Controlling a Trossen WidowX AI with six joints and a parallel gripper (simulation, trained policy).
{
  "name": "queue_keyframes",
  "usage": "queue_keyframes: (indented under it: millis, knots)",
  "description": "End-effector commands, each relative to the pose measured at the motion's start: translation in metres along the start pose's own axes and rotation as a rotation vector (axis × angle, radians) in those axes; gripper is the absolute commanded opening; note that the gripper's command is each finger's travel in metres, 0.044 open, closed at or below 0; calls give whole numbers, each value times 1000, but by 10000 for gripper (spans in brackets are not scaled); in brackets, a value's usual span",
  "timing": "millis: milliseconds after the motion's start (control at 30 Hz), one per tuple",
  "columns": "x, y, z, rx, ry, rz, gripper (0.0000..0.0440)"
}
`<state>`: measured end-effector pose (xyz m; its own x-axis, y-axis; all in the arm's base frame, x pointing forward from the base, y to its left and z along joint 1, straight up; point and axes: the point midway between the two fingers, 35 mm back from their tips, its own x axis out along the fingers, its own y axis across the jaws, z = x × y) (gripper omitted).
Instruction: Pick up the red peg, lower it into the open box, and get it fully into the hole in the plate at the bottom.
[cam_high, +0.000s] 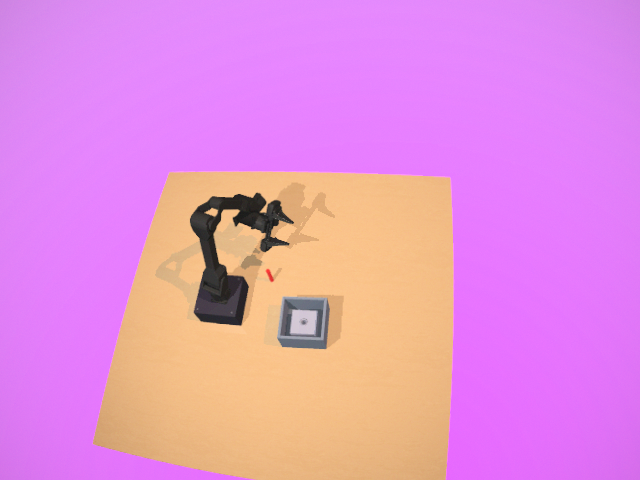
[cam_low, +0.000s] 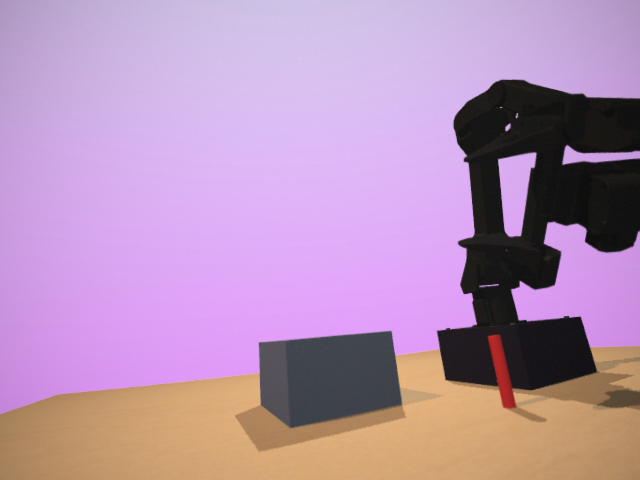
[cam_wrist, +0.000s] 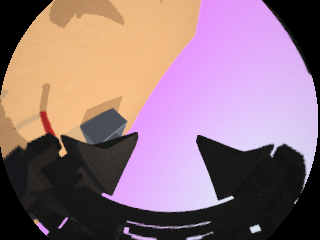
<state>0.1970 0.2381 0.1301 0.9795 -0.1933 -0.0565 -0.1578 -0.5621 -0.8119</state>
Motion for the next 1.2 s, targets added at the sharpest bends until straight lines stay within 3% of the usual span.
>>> queue_keyframes:
  millis: [0,100,667,1167]
  knots:
    - [1,1,0,28,-4,20,414]
    - [6,3,0,115,-9,79,440]
    - [28,14,-8,609,38,405,440]
    - [35,29,-21,1024,187,689,440]
